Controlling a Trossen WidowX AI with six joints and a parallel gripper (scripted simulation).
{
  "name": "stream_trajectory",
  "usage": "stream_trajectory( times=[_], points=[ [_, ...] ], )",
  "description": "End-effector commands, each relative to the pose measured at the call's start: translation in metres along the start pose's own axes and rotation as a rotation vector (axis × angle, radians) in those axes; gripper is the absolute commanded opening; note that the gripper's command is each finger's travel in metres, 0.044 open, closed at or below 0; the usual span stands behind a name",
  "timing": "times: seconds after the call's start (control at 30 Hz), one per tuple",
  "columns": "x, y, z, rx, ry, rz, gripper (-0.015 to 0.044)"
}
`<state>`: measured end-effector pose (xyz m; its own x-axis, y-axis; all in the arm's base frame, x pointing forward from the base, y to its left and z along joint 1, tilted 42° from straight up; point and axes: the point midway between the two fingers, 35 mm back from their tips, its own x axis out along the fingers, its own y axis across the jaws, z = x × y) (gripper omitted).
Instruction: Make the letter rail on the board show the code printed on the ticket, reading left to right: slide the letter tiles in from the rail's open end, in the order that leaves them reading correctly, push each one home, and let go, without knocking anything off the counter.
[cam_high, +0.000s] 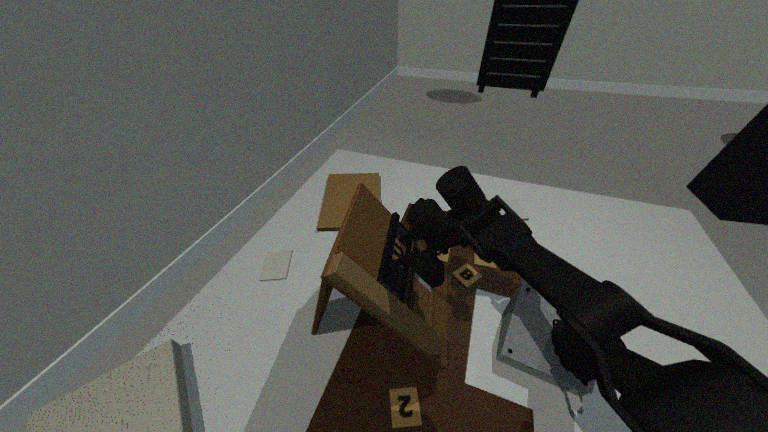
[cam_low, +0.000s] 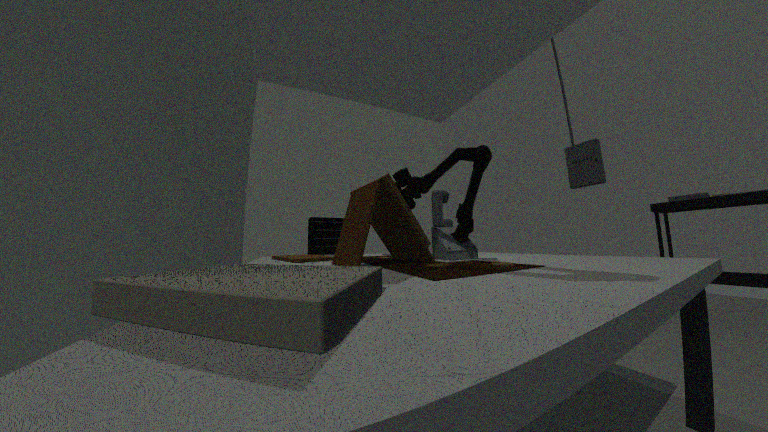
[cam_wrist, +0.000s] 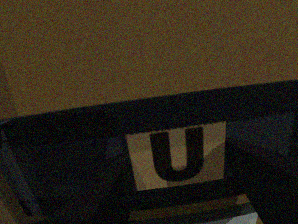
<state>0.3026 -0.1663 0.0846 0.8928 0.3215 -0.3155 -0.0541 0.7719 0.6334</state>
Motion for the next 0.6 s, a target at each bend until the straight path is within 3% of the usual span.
stream_trajectory(
  times=[0.0, 0.57],
  points=[
    [-0.0006, 0.0027, 0.0006, 0.000, -0.003, -0.006, 0.0000],
    [-0.0005, 0.0117, 0.0007, 0.000, -0.003, -0.006, 0.0000]
  ],
)
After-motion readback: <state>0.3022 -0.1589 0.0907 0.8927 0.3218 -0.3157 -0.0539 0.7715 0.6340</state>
